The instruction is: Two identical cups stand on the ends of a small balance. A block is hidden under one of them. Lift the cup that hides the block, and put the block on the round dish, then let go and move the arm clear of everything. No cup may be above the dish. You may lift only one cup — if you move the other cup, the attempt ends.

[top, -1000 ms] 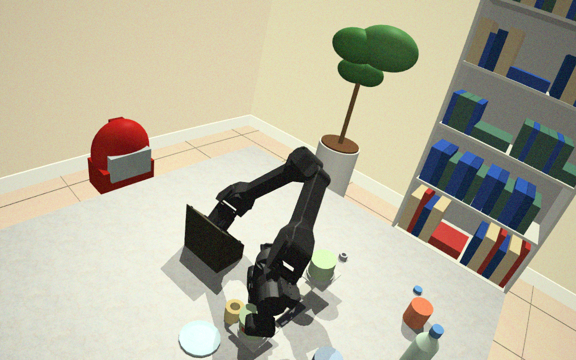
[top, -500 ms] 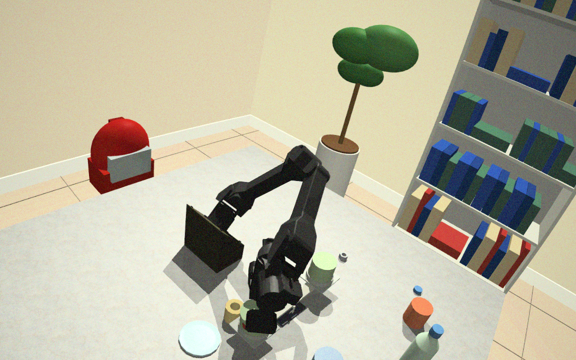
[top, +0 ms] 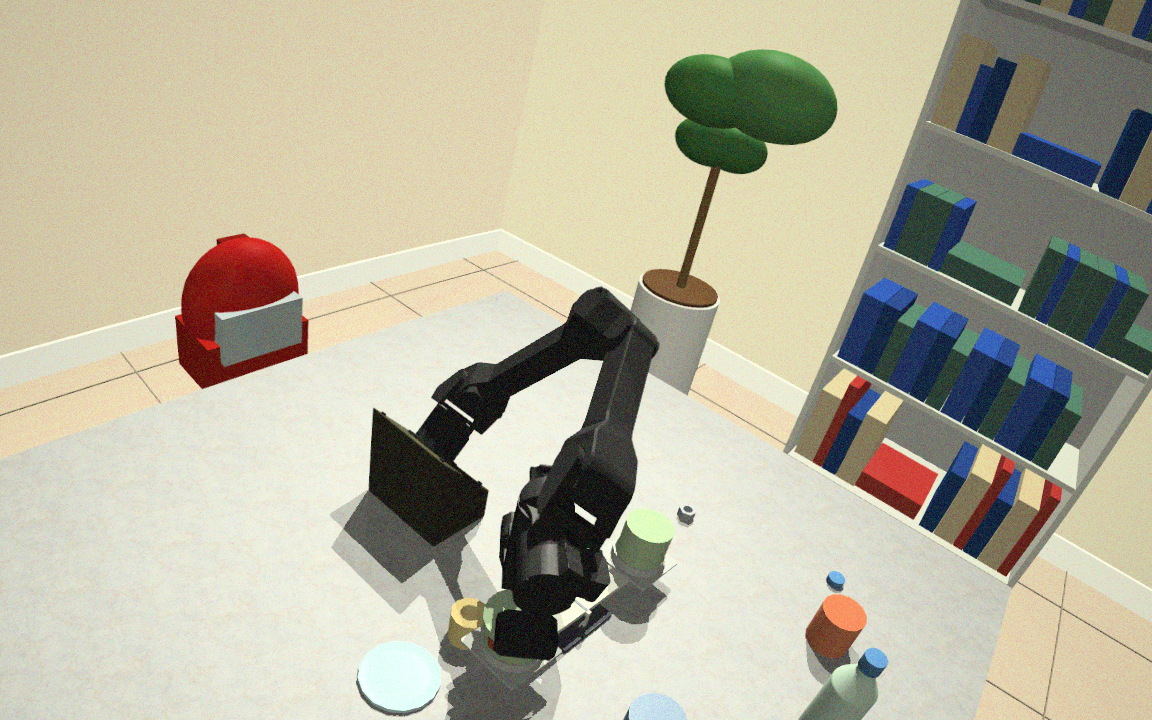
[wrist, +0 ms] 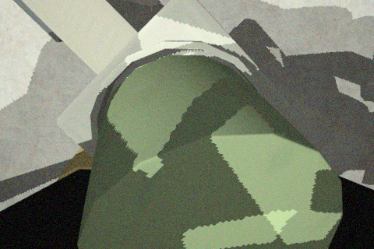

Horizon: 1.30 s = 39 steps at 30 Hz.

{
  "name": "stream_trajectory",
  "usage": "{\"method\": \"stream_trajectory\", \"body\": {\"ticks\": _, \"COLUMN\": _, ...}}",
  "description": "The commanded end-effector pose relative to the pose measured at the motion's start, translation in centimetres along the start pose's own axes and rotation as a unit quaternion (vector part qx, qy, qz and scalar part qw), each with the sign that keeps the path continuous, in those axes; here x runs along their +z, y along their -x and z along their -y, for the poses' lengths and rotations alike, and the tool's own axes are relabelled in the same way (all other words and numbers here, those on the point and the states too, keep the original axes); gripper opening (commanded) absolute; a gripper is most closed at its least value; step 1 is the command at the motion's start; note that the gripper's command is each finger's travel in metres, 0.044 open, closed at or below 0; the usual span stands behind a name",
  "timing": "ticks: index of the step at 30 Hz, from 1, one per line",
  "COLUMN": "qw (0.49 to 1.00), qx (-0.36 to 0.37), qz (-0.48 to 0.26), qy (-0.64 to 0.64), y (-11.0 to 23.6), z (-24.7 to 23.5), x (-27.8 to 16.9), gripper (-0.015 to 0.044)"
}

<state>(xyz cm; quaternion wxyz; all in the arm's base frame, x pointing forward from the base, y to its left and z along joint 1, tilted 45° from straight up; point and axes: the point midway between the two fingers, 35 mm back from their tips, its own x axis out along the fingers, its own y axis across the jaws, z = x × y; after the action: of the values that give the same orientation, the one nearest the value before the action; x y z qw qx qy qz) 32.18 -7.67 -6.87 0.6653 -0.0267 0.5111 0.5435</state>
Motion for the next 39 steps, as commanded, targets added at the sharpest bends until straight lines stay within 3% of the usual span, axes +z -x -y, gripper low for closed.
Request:
{"method": "stream_trajectory", "body": {"ticks": 1, "qw": 1.000, "qx": -0.012, "qz": -0.003, "qy": 0.006, "y": 1.1, "z": 0.5, "x": 0.0, "gripper": 0.0000}}
{"method": "stream_trajectory", "body": {"ticks": 39, "qw": 1.000, "qx": -0.012, "qz": -0.004, "qy": 0.005, "y": 6.1, "z": 0.2, "x": -0.1, "gripper": 0.0000}}
